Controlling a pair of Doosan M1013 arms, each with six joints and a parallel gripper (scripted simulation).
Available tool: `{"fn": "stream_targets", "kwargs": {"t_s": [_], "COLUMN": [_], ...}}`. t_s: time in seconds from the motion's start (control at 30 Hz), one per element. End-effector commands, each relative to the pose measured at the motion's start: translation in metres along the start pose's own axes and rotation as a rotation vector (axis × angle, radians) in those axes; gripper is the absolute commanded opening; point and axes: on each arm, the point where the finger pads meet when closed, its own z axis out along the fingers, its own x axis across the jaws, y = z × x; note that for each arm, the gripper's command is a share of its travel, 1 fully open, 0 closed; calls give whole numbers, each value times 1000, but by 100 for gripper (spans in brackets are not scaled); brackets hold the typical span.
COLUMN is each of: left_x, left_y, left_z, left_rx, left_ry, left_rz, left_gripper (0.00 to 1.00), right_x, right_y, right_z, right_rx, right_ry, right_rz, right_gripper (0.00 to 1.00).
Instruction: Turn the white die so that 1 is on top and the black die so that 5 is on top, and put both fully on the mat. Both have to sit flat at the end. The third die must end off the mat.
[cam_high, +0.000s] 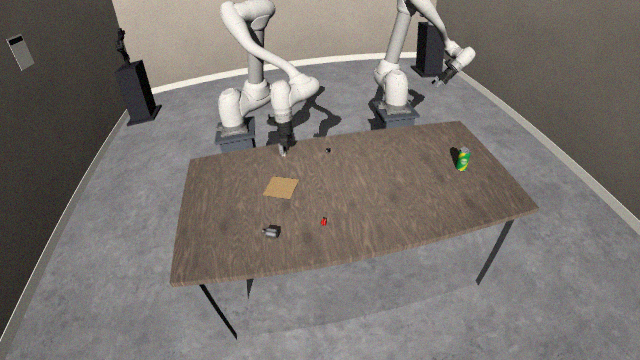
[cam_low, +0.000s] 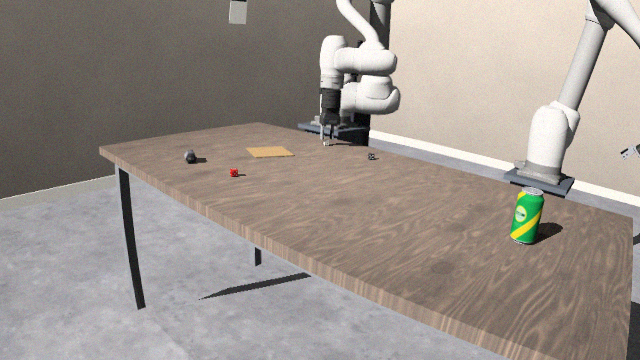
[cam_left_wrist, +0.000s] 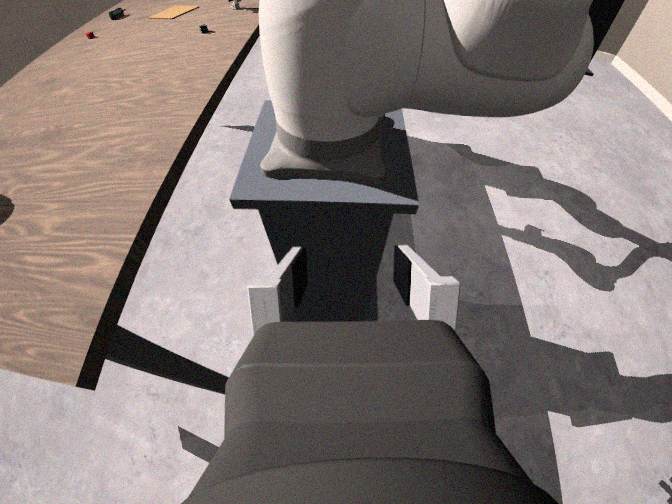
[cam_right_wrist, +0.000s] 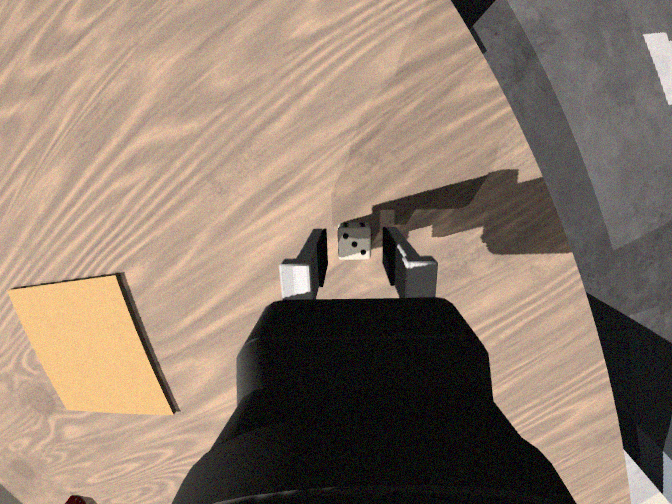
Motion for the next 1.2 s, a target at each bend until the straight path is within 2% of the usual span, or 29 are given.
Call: {"fn": "stream_targets", "kwargs": {"t_s": [0.0,0.57,1.17], "left_x": [0,0,0], "left_y": [0,0,0], "left_z": [0,0,0], "left_rx": [-1,-1,-1], "left_ry": [0,0,0], "left_rz": [0,0,0], "left_gripper": [100,100,100], "right_x": [0,0,0], "right_y": [0,0,0], "right_z": [2,22,23], "right_rx": [-1,-1,-1], "right_ry": [0,0,0], "right_rz": [0,0,0], "right_gripper": [70,70,70]}}
